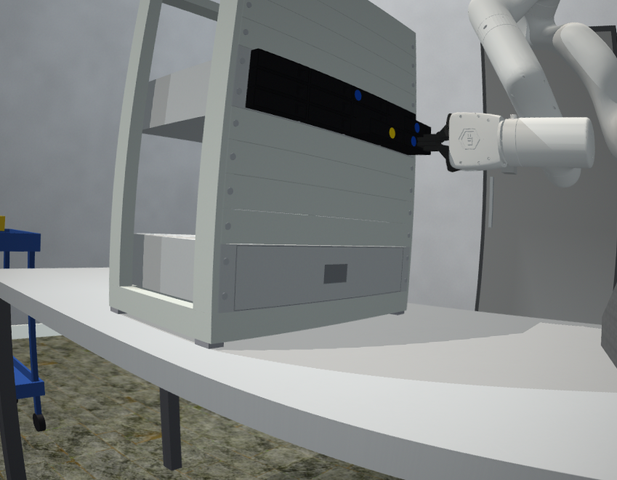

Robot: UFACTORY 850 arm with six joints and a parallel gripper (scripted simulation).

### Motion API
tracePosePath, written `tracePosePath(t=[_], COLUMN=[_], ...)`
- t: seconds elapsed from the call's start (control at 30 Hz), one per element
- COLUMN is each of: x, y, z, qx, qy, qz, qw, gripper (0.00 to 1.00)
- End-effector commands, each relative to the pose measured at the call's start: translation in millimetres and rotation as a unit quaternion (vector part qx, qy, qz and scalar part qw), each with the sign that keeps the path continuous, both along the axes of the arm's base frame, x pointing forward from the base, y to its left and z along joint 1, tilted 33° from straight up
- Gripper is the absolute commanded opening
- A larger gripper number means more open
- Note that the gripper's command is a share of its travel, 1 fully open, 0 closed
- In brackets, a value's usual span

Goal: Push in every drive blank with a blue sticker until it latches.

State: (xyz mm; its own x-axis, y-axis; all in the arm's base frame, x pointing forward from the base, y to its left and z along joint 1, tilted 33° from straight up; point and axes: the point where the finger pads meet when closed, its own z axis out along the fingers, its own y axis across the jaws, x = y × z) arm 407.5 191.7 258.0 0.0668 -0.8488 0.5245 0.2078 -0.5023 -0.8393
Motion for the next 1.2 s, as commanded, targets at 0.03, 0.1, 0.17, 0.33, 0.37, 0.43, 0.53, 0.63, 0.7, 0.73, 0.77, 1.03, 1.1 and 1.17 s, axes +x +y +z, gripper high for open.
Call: tracePosePath(t=[0.03, 0.1, 0.17, 0.33, 0.37, 0.43, 0.53, 0.63, 0.7, 0.73, 0.77, 1.03, 1.1, 1.17], x=[6.6, 7.9, 7.9, 7.9, 7.9, 8.0, 10.4, 15.1, 17.2, 17.2, 17.2, 17.7, 18.1, 20.1], y=[1.4, 1.6, 1.7, 1.7, 1.7, 1.7, 2.1, 2.9, 3.3, 3.3, 3.3, 3.3, 3.4, 3.7], z=[1.4, 1.6, 1.6, 1.6, 1.6, 1.6, 1.9, 2.6, 2.9, 2.9, 2.9, 3.0, 3.0, 3.3], qx=[0.0, 0.0, 0.0, 0.0, 0.0, 0.0, 0.0, 0.0, 0.0, 0.0, 0.0, 0.0, 0.0, 0.0], qy=[-0.001, -0.001, -0.001, -0.001, -0.001, -0.001, -0.001, -0.001, -0.001, -0.001, -0.001, -0.001, -0.001, -0.001], qz=[0.0, 0.0, 0.0, 0.0, 0.0, 0.0, 0.0, 0.0, 0.0, 0.0, 0.0, 0.0, 0.0, 0.0], qw=[1.0, 1.0, 1.0, 1.0, 1.0, 1.0, 1.0, 1.0, 1.0, 1.0, 1.0, 1.0, 1.0, 1.0], gripper=[0.0, 0.0, 0.0, 0.0, 0.0, 0.0, 0.0, 0.0, 0.0, 0.0, 0.0, 0.0, 0.0, 0.0])
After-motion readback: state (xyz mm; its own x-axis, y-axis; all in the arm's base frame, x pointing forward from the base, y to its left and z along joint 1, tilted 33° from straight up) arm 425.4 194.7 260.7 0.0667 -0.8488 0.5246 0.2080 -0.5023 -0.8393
